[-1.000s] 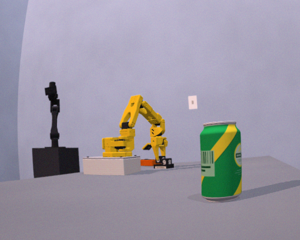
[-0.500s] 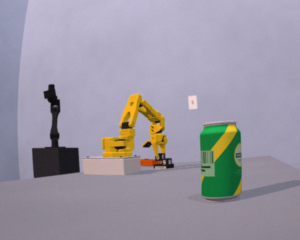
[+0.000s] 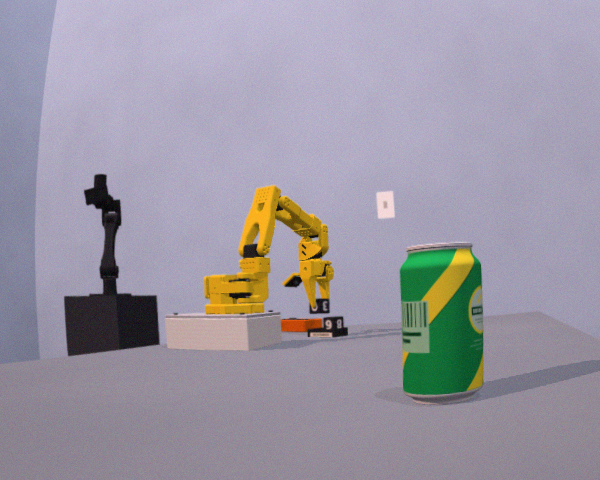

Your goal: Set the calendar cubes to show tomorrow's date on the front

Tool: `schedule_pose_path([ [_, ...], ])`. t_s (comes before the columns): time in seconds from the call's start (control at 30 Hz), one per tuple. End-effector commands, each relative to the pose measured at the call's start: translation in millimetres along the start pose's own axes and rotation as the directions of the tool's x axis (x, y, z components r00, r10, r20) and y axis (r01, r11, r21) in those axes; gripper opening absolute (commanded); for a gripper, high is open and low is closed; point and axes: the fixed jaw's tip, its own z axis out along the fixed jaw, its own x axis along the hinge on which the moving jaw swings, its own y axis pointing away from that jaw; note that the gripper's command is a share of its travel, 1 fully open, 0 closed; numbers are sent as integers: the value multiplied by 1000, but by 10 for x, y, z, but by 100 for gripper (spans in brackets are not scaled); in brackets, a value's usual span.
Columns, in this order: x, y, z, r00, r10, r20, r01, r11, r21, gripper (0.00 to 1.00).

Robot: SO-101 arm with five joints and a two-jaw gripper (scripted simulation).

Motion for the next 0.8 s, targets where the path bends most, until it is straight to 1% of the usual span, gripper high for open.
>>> schedule_pose_path([
  [0.0,-20,-40,-81,1000,0,4,0,999,32,0],
  [0.3,-20,-40,-88,1000,0,4,0,999,32,0],
  [0.77,-20,-38,-144,1000,0,4,0,999,32,0],
])
